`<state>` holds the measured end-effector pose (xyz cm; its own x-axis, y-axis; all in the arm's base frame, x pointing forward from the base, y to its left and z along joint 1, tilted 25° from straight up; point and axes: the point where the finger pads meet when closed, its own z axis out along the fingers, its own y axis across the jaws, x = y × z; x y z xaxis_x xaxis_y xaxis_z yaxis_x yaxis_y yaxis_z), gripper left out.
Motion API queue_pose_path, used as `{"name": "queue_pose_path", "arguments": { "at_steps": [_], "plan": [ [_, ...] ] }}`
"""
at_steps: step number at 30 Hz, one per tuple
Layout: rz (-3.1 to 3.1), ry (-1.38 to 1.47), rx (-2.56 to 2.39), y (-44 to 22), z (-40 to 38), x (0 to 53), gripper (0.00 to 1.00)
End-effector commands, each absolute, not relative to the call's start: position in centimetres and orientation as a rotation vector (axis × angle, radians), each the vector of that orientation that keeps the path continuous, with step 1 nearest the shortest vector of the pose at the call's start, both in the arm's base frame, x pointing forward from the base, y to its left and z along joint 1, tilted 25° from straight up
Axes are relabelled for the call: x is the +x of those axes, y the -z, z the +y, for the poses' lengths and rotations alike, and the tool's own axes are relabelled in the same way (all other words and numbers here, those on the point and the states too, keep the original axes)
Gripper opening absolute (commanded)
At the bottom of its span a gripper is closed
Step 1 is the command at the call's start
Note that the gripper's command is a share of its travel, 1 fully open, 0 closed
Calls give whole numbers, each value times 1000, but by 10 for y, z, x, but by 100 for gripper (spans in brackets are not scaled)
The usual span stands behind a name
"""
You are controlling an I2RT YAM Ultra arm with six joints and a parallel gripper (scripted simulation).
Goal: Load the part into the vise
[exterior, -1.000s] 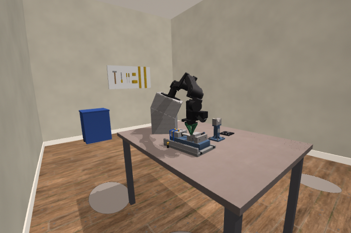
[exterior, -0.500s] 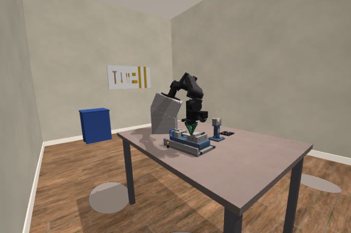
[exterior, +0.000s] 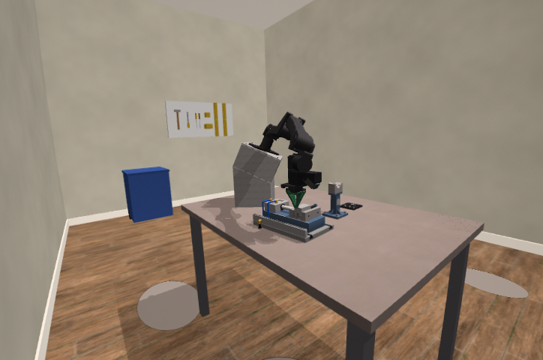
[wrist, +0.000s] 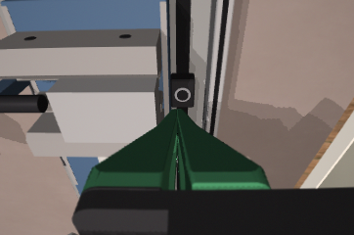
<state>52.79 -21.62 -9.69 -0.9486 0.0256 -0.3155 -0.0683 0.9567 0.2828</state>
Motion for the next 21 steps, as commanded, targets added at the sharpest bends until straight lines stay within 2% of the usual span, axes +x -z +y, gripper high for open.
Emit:
{"name": "queue_pose_path", "arguments": {
  "at_steps": [1,11,21],
  "plan": [
    [2761,-386,-30,94,-223,536,0],
    [2790,-417,-11,108,-219,526,0],
    [2763,-389,-25,90,-221,534,0]
  ]
}}
